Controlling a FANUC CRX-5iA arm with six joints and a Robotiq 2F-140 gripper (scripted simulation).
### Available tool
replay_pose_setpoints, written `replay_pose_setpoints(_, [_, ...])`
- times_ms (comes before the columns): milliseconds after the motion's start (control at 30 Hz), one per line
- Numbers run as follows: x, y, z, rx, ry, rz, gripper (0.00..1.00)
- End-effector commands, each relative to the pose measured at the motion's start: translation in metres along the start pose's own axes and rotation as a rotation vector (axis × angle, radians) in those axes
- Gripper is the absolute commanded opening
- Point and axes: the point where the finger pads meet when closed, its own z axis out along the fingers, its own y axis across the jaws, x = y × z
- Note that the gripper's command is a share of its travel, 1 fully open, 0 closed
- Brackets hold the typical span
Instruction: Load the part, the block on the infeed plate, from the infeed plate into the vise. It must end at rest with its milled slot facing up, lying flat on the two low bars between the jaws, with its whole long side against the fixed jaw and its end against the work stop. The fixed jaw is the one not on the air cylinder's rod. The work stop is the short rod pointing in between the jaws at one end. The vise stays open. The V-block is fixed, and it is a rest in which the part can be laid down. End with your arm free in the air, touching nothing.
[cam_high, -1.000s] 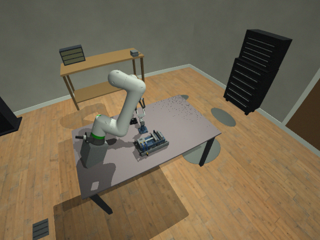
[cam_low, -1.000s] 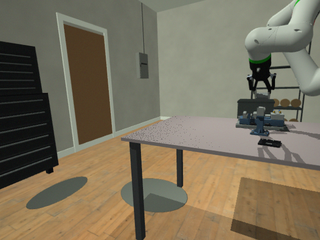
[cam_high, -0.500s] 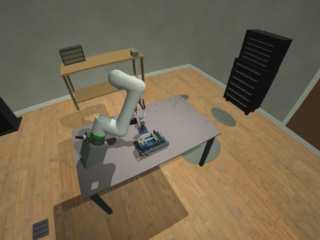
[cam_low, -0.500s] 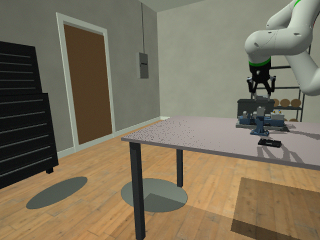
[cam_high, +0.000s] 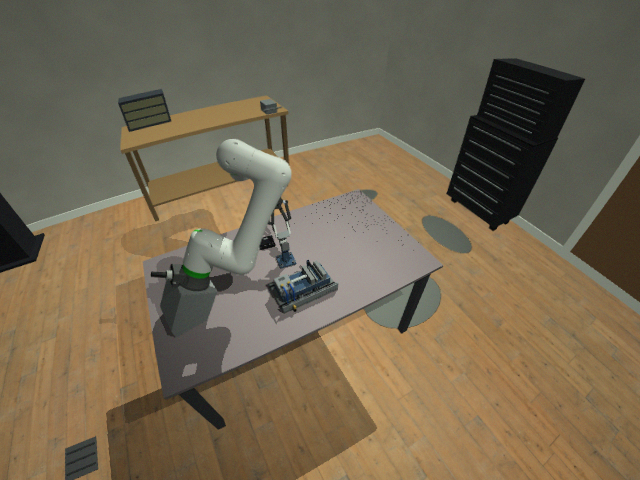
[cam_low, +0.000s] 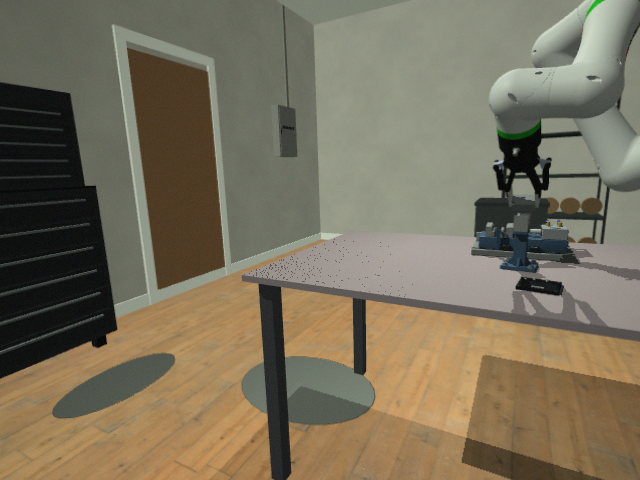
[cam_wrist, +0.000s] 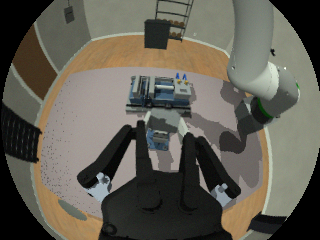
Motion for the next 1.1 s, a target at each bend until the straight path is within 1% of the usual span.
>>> replay_pose_setpoints(0, [-0.002,0.000,0.002,0.000,0.000,0.000,0.00])
replay_pose_setpoints(733, [-0.017,0.000,0.017,0.000,0.000,0.000,0.00])
replay_pose_setpoints(1067, [-0.021,0.000,0.021,0.000,0.000,0.000,0.00])
